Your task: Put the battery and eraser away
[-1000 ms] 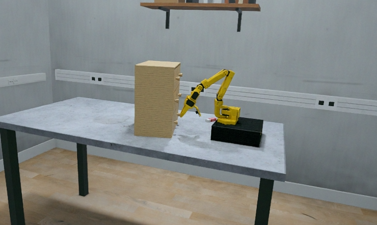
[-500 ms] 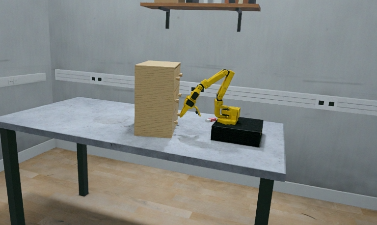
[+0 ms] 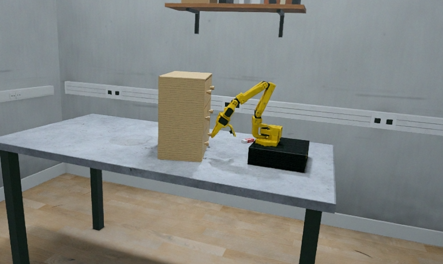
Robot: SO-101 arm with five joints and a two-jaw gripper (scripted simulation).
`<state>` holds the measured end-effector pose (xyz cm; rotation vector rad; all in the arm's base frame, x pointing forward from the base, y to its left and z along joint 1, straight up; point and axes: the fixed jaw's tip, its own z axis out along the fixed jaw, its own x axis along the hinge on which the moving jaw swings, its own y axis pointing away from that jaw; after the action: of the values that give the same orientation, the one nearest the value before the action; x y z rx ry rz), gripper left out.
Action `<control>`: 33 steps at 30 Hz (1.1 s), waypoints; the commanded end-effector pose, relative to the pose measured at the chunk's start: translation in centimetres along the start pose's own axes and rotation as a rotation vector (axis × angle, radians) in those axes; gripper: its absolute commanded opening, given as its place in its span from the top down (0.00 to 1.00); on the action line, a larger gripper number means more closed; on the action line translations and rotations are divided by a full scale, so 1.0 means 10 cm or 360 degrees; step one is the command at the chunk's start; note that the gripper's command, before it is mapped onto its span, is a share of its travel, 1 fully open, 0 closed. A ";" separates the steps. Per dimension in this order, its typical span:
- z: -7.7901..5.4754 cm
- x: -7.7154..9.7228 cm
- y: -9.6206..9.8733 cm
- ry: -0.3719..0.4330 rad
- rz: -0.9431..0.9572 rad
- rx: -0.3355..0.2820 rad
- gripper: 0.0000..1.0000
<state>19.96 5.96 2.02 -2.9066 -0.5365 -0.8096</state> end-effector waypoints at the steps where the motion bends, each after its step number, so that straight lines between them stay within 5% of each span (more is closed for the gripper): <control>1: 0.02 -0.04 -0.02 -0.0024 -0.0012 0.0008 0.79; 33: 0.05 -0.05 -0.02 -0.0023 -0.0012 0.0008 0.79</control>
<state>20.02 5.98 2.00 -2.9021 -0.5360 -0.8211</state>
